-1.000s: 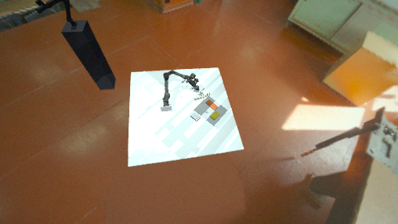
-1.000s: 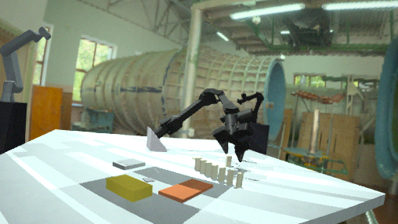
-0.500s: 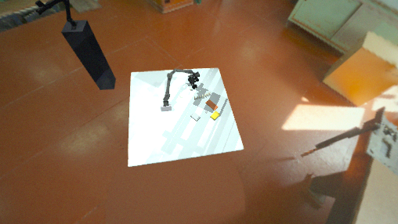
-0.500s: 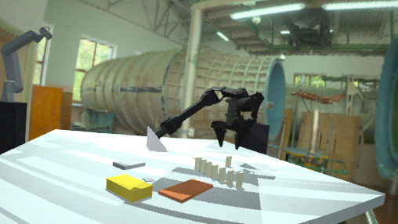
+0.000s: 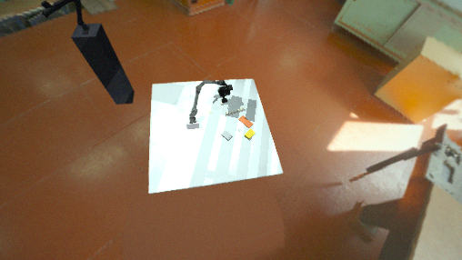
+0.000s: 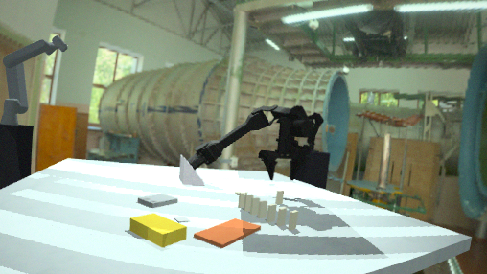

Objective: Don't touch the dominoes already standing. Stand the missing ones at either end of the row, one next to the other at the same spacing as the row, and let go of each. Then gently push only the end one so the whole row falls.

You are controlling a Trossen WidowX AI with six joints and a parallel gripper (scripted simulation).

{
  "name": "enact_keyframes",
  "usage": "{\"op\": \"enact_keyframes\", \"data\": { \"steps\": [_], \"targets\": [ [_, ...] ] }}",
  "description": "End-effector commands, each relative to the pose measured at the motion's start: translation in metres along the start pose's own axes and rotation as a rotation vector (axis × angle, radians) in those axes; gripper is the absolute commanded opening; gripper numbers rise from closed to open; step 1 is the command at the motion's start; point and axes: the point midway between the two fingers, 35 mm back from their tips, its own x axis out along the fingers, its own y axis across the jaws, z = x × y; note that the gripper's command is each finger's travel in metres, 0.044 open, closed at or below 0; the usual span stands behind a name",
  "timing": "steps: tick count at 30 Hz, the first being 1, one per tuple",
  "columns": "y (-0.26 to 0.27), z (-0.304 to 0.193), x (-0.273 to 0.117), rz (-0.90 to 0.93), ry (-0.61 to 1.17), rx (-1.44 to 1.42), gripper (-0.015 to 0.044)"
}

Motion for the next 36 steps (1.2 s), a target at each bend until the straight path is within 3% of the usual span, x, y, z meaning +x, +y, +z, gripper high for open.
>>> {"op": "enact_keyframes", "data": {
  "steps": [1, 5, 18, 30, 36],
  "targets": [
    [0.001, -0.003, 0.023, -0.001, 0.01, 0.006, 0.044],
    [0.002, -0.004, 0.045, 0.009, 0.009, -0.007, 0.044],
    [0.003, -0.004, 0.061, 0.01, 0.009, -0.008, 0.044],
    [0.003, -0.004, 0.061, 0.01, 0.009, -0.008, 0.0125],
    [0.003, -0.004, 0.061, 0.01, 0.009, -0.008, 0.0107]
  ]
}}
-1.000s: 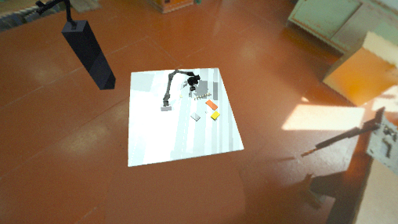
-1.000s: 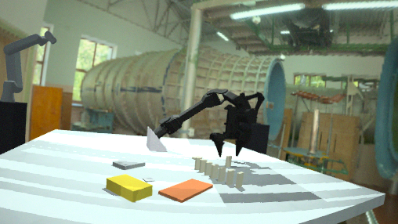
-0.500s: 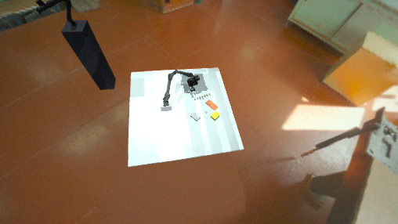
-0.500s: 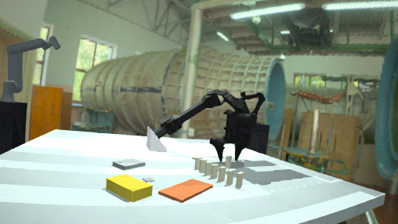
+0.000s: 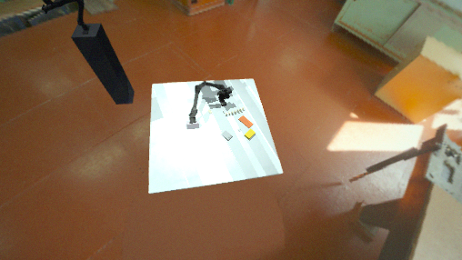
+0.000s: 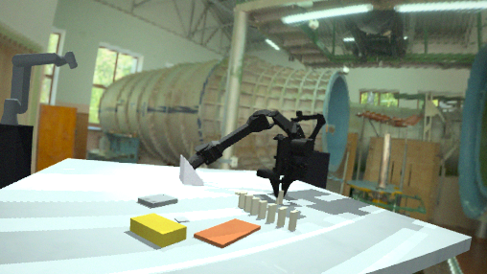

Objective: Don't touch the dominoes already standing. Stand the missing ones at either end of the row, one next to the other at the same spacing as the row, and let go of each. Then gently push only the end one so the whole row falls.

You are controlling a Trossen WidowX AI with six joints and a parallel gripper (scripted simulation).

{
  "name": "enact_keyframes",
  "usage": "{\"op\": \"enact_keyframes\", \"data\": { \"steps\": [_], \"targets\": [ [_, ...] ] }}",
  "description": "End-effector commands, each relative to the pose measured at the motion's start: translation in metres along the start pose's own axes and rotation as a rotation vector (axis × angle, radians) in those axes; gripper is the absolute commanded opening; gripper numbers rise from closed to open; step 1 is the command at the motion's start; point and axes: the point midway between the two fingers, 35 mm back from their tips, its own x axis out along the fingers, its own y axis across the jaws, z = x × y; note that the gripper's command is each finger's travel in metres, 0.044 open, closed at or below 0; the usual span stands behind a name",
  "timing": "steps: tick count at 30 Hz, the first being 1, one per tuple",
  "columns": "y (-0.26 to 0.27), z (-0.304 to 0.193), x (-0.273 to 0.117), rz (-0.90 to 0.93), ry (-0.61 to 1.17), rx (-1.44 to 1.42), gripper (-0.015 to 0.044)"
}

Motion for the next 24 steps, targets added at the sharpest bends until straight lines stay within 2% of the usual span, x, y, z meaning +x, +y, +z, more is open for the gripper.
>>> {"op": "enact_keyframes", "data": {
  "steps": [1, 6, 13, 17, 24],
  "targets": [
    [0.0, 0.0, 0.0, -0.002, -0.003, 0.003, 0.0107],
    [-0.001, 0.002, -0.011, -0.003, -0.006, 0.011, 0.0107],
    [-0.001, -0.001, -0.112, 0.003, -0.046, 0.086, 0.0107],
    [-0.004, -0.001, -0.115, 0.002, -0.047, 0.086, 0.0107],
    [-0.119, -0.013, -0.116, -0.024, -0.011, 0.031, 0.0107]
  ]
}}
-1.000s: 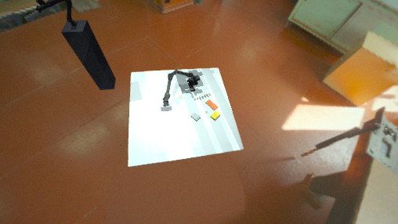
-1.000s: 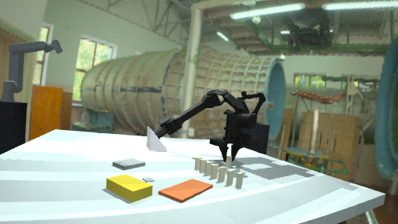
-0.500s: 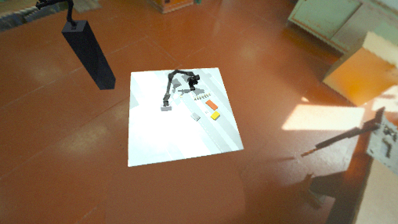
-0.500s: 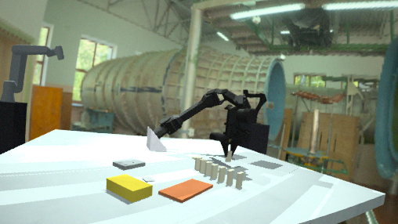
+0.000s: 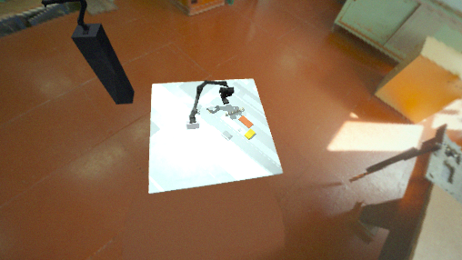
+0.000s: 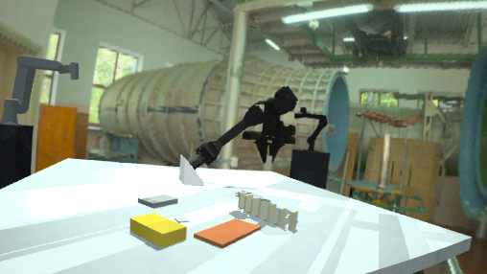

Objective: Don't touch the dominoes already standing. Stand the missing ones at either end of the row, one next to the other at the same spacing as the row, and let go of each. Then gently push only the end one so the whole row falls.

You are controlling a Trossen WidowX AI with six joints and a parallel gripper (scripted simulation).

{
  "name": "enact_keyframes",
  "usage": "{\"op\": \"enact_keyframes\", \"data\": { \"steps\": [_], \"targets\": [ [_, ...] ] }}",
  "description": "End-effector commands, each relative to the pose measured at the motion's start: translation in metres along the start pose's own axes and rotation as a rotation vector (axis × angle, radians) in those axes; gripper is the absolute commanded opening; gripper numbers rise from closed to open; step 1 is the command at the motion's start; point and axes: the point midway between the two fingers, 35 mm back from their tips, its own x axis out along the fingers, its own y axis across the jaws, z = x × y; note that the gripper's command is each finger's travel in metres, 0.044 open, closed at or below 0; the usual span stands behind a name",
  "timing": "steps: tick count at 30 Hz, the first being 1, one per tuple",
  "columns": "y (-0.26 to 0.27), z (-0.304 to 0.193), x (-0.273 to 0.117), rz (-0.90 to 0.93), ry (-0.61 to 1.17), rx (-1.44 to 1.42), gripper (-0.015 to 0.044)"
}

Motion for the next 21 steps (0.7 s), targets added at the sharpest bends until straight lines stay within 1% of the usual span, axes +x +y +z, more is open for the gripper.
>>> {"op": "enact_keyframes", "data": {
  "steps": [1, 2, 4, 11, 21],
  "targets": [
    [-0.067, -0.014, 0.004, 0.003, 0.035, 0.007, 0.0107],
    [-0.081, -0.018, 0.004, 0.007, 0.04, -0.001, 0.0107],
    [-0.091, -0.023, 0.004, 0.011, 0.043, -0.008, 0.0107],
    [-0.091, -0.022, 0.004, 0.011, 0.043, -0.008, 0.0107],
    [-0.093, -0.019, 0.048, 0.006, 0.042, -0.008, 0.0107]
  ]
}}
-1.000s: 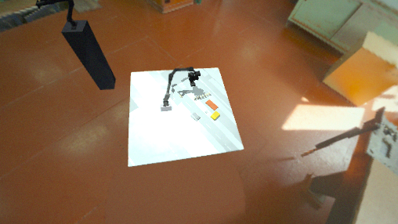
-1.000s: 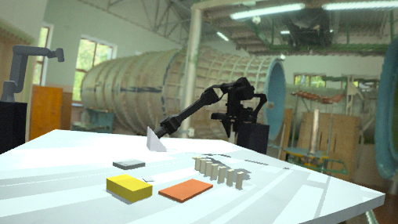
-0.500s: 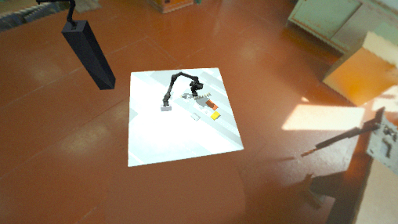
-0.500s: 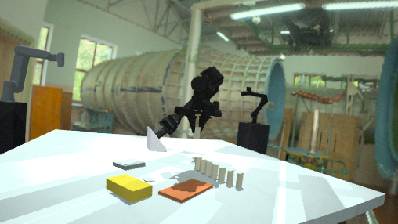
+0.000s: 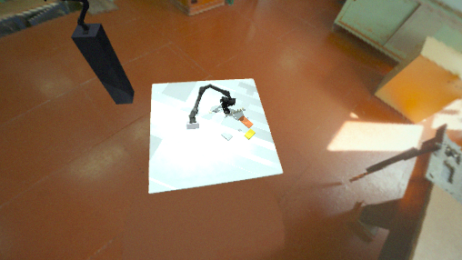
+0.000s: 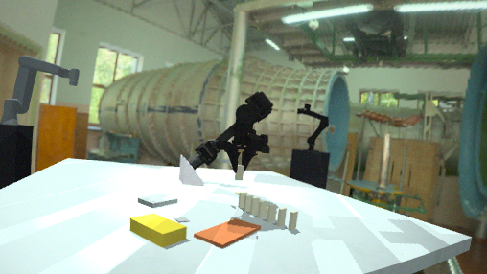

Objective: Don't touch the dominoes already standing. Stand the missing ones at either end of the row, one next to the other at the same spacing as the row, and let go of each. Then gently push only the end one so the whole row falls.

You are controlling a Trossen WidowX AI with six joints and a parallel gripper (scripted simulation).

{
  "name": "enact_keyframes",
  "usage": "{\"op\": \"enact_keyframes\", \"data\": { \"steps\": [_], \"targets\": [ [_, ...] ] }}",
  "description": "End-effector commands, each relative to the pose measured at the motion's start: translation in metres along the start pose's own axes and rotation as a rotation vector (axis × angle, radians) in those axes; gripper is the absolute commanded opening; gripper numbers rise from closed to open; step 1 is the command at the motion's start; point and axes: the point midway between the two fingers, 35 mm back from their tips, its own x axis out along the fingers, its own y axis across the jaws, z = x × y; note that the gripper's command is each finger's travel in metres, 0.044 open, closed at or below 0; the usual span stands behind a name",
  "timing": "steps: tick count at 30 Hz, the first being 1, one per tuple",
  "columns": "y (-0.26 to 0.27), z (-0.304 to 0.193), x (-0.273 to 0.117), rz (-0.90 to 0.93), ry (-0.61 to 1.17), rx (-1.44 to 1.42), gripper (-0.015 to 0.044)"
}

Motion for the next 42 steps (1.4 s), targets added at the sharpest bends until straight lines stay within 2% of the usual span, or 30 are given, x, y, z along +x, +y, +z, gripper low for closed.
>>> {"op": "enact_keyframes", "data": {
  "steps": [1, 14, 26, 38, 39, 42],
  "targets": [
    [0.002, 0.0, 0.016, 0.001, -0.002, 0.001, 0.0107],
    [0.005, -0.004, 0.075, 0.01, -0.003, 0.0, 0.0107],
    [0.005, -0.004, 0.078, 0.01, -0.003, 0.0, 0.0107],
    [0.005, -0.004, 0.078, 0.01, -0.003, 0.0, 0.0422],
    [0.005, -0.004, 0.078, 0.01, -0.003, 0.0, 0.044],
    [0.005, -0.004, 0.075, 0.01, -0.004, 0.003, 0.044]
  ]
}}
